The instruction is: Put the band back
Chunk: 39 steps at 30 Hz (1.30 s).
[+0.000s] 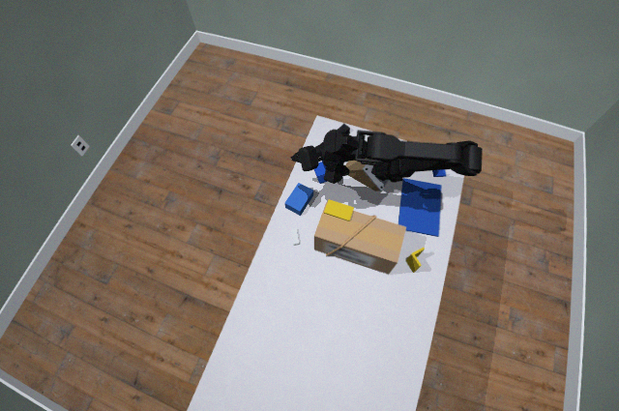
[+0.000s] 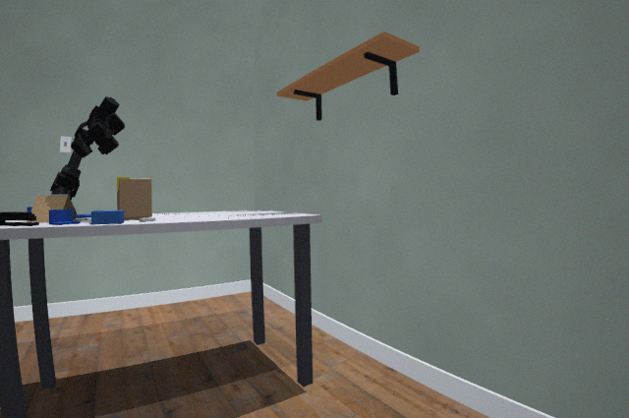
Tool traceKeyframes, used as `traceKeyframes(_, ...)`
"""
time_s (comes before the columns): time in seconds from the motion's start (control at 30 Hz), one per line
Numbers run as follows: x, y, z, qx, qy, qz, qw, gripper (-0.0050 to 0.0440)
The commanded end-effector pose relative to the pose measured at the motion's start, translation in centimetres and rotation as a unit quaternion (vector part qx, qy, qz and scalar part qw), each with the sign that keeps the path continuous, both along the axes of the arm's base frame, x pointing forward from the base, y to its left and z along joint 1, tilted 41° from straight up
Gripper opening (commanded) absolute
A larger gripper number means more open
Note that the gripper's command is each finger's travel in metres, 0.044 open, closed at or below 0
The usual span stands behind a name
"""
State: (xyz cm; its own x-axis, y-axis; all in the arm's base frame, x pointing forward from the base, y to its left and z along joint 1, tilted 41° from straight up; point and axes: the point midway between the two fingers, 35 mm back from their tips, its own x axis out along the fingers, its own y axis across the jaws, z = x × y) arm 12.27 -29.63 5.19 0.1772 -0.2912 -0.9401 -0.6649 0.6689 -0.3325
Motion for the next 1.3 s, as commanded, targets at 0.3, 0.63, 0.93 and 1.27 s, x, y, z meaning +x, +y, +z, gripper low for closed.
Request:
traceKeyframes(0.3, 0.0, 0.0, 0.0, 0.0, 0.0, 0.0, 1.0, 0.04)
traceKeyframes(0.63, 1.3, 1.6, 0.6, 0.049, -0.029, -0.045, 0.997, 0.033)
traceKeyframes(0.93, 5.1, 7.9, 3.6, 0.23, -0.077, -0.198, 0.95, 0.0122)
traceKeyframes(1.27, 6.9, 13.6, 7.2, 0.369, -0.051, -0.357, 0.857, 0.0122)
